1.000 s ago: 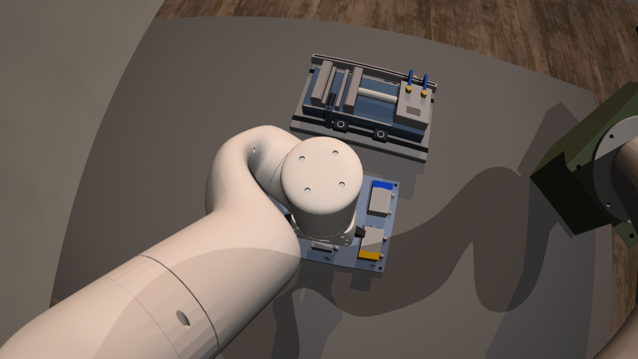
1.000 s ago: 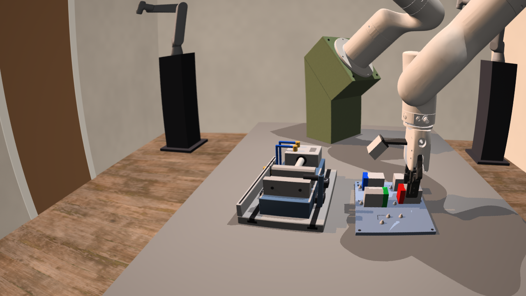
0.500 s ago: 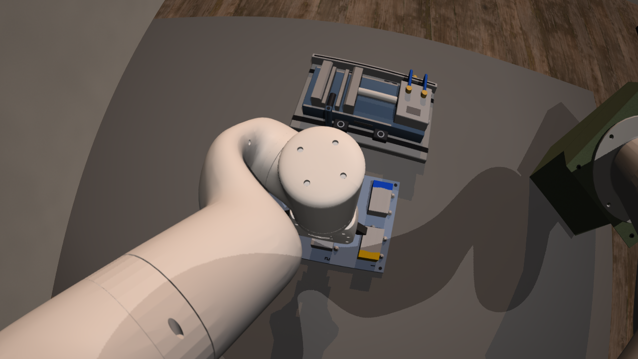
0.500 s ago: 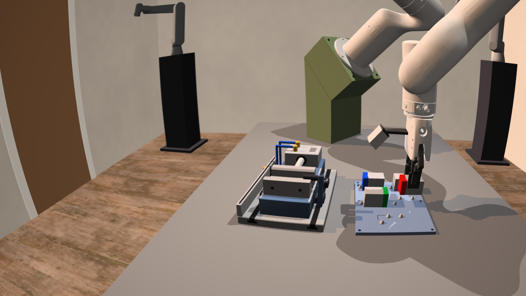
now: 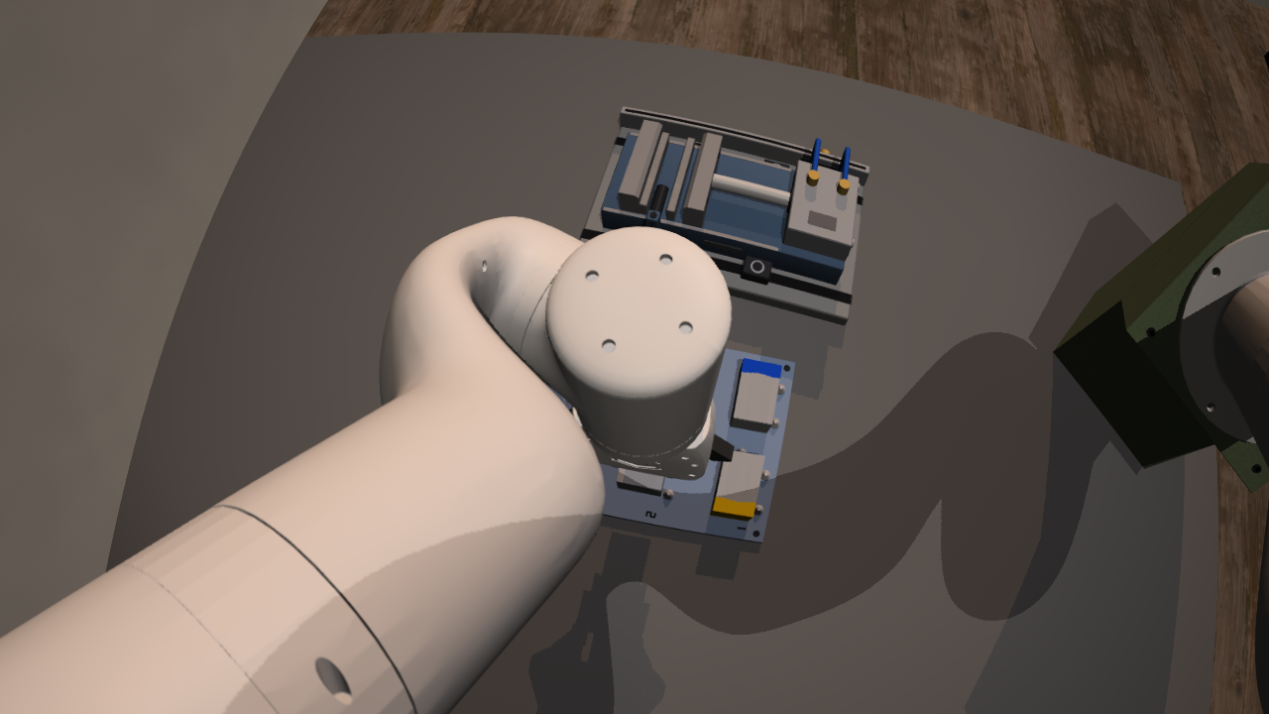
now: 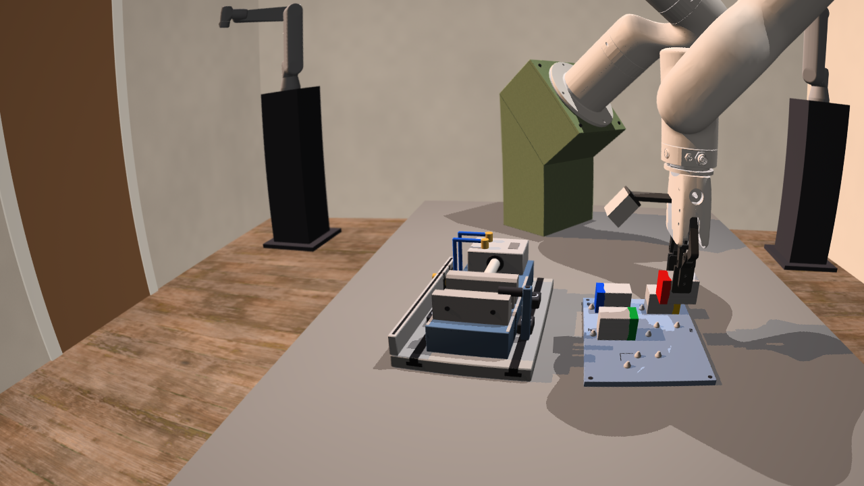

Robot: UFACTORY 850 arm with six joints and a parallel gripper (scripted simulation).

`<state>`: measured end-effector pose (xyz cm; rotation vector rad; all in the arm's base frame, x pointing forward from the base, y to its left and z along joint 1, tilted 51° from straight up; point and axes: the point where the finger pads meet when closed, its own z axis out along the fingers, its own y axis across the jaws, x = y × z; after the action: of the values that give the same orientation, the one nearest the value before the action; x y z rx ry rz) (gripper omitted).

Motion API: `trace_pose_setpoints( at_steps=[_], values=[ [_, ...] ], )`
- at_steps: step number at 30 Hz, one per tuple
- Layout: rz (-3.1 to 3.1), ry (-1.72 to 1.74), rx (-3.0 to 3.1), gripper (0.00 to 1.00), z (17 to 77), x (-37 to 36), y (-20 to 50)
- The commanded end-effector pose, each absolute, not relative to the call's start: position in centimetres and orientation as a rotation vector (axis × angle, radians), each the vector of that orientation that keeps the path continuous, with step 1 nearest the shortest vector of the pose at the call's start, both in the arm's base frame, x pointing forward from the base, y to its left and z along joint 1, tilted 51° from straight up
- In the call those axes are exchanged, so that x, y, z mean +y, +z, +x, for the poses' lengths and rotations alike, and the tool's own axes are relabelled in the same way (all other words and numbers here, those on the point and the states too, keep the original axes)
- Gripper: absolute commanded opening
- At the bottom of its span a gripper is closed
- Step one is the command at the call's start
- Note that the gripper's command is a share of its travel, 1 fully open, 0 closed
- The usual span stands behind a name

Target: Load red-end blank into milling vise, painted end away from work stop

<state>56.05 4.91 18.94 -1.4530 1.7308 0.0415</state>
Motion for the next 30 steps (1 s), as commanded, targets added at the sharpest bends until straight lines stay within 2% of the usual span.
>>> trace_pose_setpoints(
  at_steps=[1,30],
  values=[
    [-1.452,0.040,1.730,0.00,55.6,4.4,19.5],
    [-1.452,0.040,1.730,0.00,51.9,1.0,23.7]
  ],
)
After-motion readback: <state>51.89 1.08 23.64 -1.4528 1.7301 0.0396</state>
